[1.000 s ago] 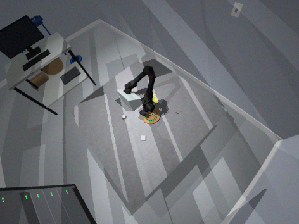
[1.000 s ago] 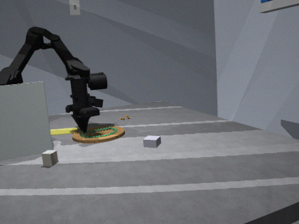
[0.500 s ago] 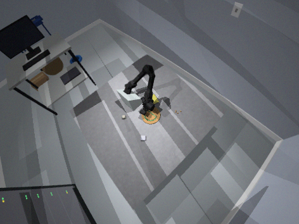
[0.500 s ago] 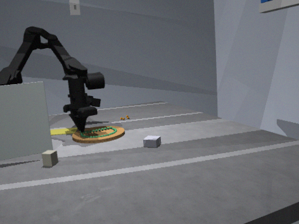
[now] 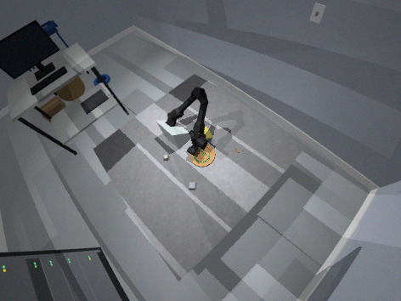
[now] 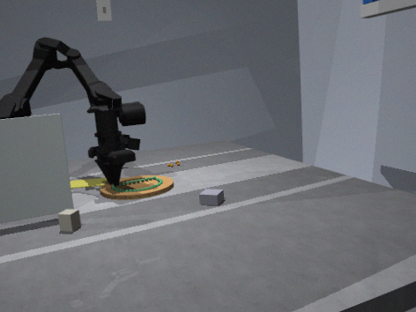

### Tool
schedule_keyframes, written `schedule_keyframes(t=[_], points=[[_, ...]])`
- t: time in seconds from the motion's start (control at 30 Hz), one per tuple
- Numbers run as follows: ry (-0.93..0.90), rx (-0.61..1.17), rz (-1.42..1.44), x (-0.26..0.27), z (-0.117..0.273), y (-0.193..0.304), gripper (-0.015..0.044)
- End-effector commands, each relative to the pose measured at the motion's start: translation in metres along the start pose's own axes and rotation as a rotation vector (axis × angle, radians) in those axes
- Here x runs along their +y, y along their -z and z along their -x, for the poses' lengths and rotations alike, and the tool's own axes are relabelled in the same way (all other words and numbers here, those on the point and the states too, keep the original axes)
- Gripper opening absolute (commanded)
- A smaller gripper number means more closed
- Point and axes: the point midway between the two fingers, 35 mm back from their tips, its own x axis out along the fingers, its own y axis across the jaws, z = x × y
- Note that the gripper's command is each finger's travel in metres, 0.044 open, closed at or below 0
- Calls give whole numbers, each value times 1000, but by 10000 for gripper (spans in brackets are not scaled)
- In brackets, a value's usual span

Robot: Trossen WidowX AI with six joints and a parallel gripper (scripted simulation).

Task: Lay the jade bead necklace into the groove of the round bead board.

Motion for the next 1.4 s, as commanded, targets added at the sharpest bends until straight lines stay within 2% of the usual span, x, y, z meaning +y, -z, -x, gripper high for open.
schedule_keyframes(t=[0.0, 0.23, 0.9, 1.3, 1.37], points=[[0, 0, 2, 0, 0, 0, 263], [-2, 4, -6, 0, 1, 1, 440], [-8, 4, -5, 0, 3, 1, 440], [-6, 1, -354, -15, 23, -77, 125], [-6, 1, -427, -17, 28, -92, 120]])
